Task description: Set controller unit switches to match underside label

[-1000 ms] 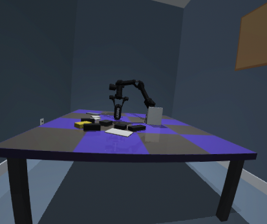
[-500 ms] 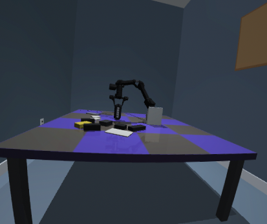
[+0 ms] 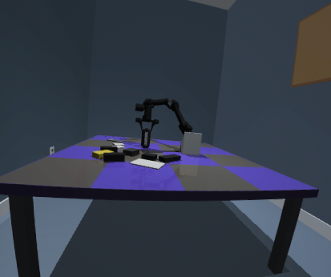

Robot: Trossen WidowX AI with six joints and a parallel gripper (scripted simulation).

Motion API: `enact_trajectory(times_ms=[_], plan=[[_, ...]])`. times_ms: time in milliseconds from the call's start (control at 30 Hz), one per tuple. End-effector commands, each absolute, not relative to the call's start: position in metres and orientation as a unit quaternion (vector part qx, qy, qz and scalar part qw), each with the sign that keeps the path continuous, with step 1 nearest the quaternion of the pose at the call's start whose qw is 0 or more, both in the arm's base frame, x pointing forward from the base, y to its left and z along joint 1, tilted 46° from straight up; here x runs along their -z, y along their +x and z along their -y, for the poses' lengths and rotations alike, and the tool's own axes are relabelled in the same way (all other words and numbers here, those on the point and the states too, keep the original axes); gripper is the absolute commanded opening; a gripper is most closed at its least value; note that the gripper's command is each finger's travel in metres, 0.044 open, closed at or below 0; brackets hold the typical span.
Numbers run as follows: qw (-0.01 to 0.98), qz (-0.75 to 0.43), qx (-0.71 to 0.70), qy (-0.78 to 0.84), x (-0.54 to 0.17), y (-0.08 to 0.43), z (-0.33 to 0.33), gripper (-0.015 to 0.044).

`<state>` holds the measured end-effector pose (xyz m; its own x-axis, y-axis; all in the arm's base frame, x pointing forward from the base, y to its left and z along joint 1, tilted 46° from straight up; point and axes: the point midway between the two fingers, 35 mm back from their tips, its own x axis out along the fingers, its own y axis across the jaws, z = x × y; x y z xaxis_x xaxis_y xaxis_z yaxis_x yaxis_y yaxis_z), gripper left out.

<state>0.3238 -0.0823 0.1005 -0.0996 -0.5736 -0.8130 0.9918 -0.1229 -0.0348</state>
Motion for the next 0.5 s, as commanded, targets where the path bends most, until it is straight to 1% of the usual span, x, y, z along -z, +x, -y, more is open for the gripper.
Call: enact_trajectory(times_ms=[0,467], plan=[[0.586,-0.306,0.677,0.324,-0.1041,0.3232,0.0905,0.0338],[0.59,-0.296,0.683,0.313,-0.1108,0.3224,0.0987,0.0338]])
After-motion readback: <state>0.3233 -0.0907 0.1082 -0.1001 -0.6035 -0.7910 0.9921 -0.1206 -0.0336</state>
